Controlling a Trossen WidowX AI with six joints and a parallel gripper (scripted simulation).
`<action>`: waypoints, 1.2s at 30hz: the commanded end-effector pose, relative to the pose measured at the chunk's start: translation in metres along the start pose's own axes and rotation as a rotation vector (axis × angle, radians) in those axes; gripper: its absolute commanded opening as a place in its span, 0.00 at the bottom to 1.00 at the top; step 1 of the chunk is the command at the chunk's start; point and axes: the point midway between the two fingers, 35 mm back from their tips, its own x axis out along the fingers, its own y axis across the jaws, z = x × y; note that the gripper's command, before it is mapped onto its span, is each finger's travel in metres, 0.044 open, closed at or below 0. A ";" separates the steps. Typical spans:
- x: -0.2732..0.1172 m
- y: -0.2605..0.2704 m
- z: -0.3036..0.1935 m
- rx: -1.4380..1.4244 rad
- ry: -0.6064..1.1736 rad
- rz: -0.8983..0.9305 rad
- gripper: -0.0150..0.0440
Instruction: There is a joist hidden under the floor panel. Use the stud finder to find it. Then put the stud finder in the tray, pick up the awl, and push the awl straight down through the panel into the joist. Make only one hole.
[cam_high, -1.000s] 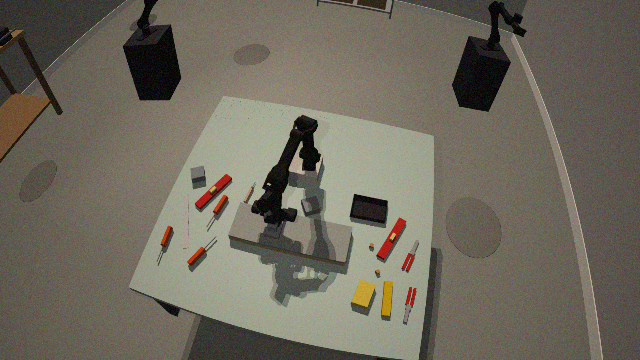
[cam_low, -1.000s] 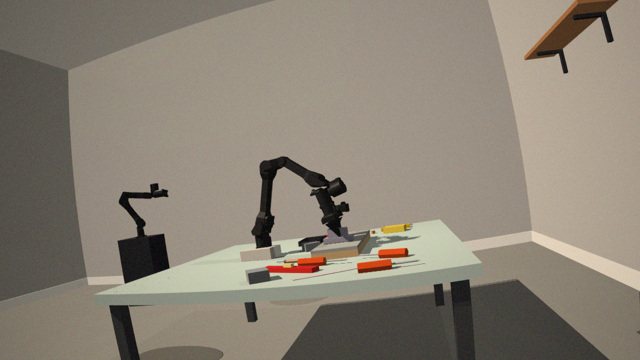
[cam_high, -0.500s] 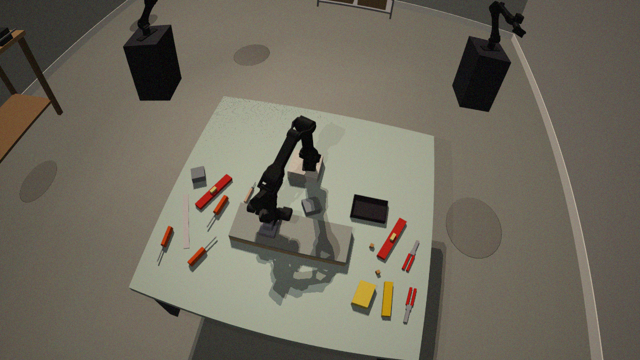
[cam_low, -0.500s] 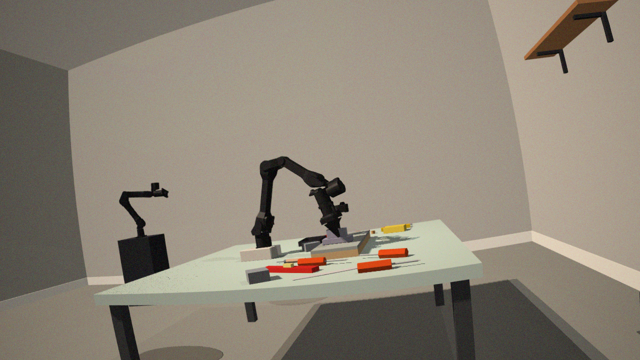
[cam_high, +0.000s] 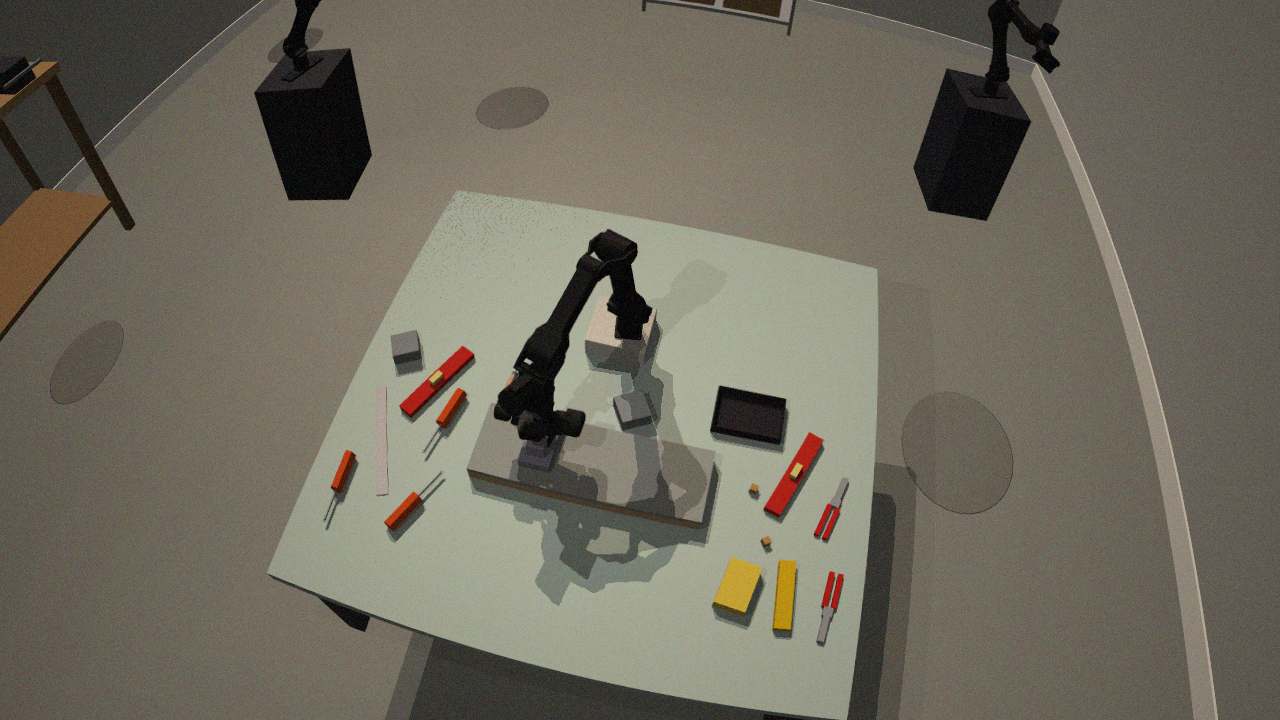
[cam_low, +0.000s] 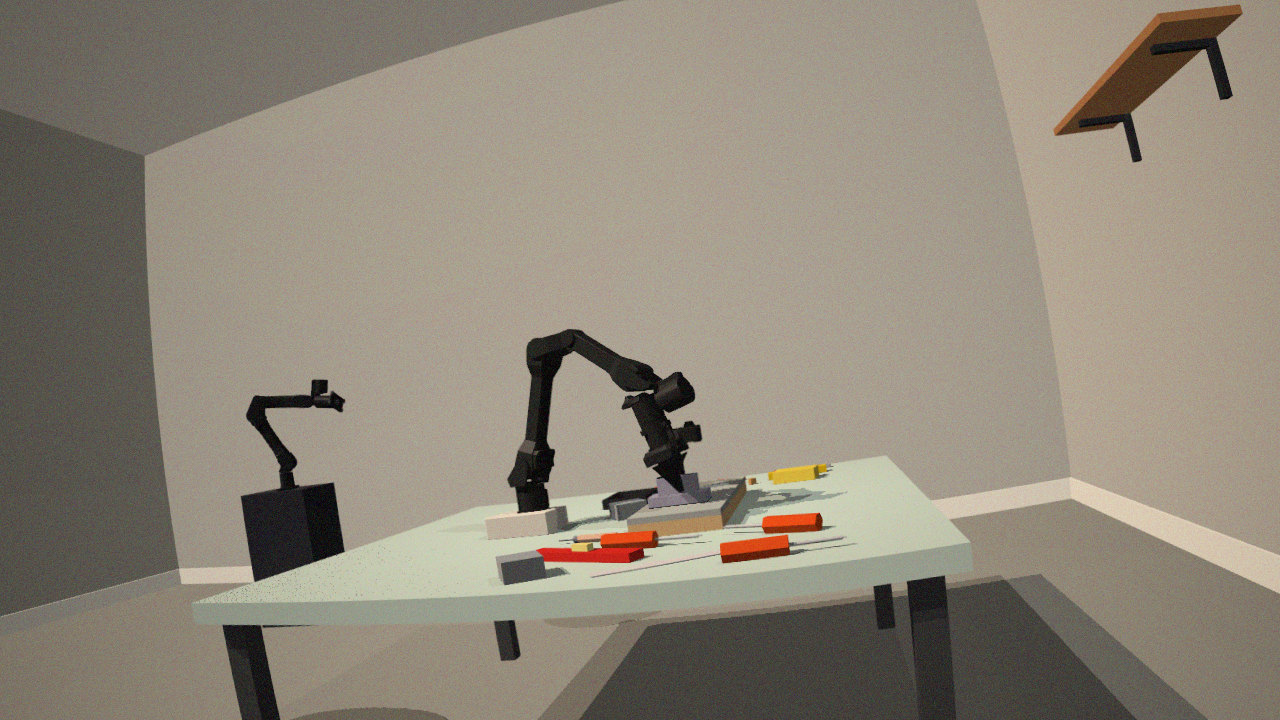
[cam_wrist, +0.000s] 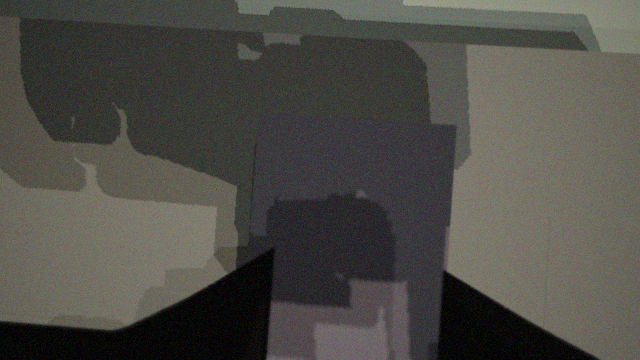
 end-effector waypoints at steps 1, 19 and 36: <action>0.000 -0.009 -0.001 0.001 0.003 -0.003 0.25; 0.000 -0.035 -0.001 0.000 0.003 -0.005 0.25; 0.000 -0.059 -0.001 -0.001 0.003 -0.008 0.25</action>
